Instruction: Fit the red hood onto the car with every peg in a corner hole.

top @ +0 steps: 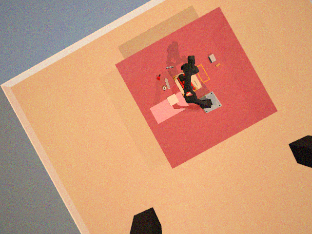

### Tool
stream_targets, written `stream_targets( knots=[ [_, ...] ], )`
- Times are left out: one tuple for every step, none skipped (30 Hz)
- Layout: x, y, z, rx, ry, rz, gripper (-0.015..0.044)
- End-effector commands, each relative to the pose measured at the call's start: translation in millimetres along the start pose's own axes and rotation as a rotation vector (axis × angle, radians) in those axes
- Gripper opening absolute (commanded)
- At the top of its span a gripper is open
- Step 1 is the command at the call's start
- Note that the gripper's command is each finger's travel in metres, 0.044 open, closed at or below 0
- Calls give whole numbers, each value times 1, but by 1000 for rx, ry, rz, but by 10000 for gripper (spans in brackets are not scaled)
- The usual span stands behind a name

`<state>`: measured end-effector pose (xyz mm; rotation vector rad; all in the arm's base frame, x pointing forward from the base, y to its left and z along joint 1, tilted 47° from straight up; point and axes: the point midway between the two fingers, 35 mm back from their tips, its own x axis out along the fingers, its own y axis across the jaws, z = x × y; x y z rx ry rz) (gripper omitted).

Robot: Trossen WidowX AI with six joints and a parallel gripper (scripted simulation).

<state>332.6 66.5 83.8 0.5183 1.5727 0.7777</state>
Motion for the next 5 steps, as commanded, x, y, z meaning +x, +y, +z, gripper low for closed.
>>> stream_targets(
  knots=[
    [0,-1,-1,-1,5,-4,440],
    [0,-1,-1,-1,5,-4,440],
    [0,-1,-1,-1,5,-4,440],
    [0,-1,-1,-1,5,-4,440],
    [0,-1,-1,-1,5,-4,440]
  ],
)
